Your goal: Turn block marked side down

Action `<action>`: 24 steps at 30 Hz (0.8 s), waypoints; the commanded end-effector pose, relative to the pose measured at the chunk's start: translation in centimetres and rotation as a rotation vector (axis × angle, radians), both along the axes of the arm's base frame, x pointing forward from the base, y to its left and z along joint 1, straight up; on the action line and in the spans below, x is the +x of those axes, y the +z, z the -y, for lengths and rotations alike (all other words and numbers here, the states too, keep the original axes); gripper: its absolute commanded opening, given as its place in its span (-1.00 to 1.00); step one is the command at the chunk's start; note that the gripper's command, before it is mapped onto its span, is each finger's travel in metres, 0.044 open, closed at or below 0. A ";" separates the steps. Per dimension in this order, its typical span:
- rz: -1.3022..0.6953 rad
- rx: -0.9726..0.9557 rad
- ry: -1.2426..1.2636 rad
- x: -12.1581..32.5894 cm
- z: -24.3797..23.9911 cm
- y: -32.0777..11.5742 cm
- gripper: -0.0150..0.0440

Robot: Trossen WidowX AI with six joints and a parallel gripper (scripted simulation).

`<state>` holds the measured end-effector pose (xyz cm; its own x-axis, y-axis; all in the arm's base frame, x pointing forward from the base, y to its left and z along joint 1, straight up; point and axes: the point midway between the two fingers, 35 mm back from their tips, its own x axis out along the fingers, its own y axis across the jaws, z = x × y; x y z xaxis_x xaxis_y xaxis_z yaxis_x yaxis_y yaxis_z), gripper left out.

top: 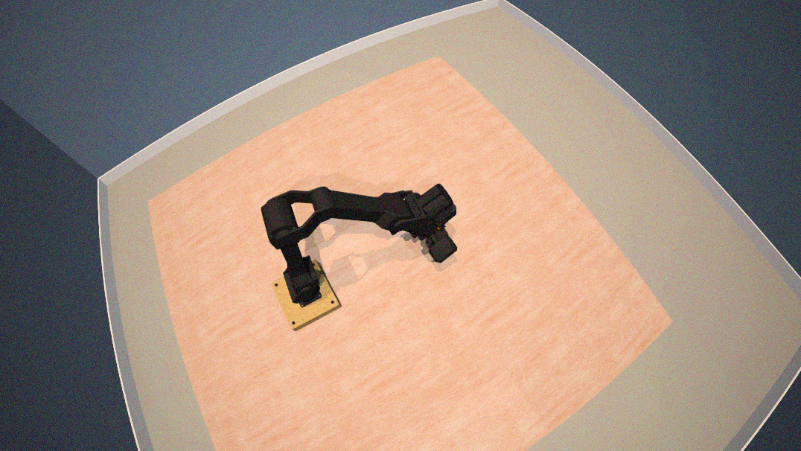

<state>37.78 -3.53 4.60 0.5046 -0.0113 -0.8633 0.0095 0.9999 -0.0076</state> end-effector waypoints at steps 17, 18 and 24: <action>0.250 0.002 0.003 1.2 0.1 -2.3 -0.49; 0.265 0.002 0.003 1.2 0.1 -2.4 -0.49; 0.357 0.001 0.004 1.1 0.1 -2.9 -0.49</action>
<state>39.24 -3.73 2.44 0.7553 -0.0136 -0.6552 0.0087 0.9999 -0.0107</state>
